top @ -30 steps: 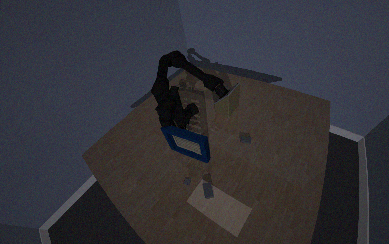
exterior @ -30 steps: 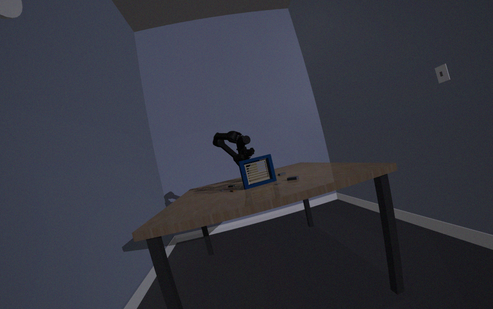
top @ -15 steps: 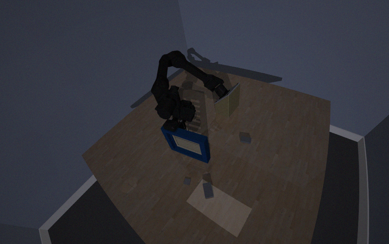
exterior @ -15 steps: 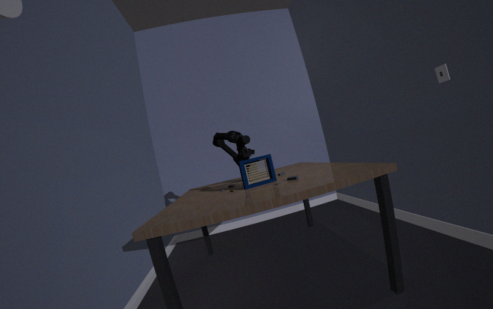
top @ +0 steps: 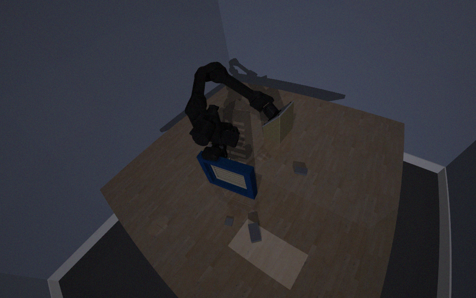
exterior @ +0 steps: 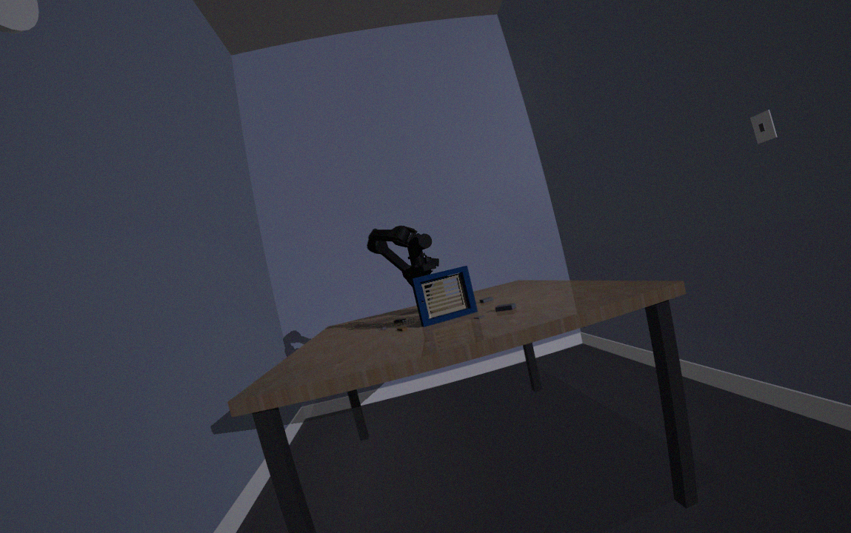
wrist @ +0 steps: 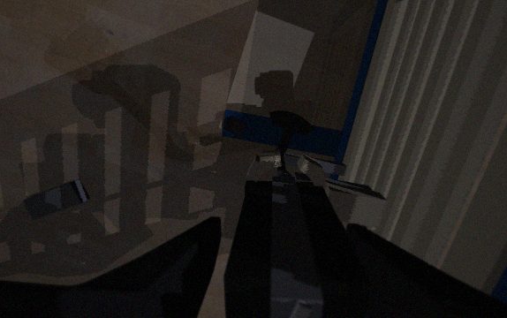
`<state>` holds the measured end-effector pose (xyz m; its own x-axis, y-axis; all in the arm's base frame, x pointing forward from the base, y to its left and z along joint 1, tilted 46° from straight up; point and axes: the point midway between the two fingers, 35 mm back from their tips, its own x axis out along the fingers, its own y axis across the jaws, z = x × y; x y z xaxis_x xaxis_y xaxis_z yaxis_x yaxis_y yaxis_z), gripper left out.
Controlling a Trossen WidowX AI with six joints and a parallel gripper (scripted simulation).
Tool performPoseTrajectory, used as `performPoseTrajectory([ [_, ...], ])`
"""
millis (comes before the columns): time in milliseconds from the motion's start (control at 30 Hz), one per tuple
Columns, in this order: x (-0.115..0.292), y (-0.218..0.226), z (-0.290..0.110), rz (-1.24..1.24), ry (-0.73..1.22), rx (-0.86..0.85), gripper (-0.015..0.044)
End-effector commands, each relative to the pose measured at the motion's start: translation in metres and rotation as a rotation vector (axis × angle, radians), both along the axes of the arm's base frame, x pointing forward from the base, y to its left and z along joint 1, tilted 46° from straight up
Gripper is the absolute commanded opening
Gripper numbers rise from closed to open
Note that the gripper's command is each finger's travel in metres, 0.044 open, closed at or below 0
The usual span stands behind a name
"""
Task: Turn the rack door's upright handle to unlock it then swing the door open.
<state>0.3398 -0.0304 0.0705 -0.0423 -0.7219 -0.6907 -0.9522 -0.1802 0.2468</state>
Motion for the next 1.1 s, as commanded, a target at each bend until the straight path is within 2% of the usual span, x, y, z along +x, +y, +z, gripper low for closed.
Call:
performPoseTrajectory([
  [0,0.0006,0.0006,-0.0041,0.004,0.011,0.005,0.0238],
  [1067,0.0006,0.0006,-0.0041,0.004,0.011,0.005,0.0025],
])
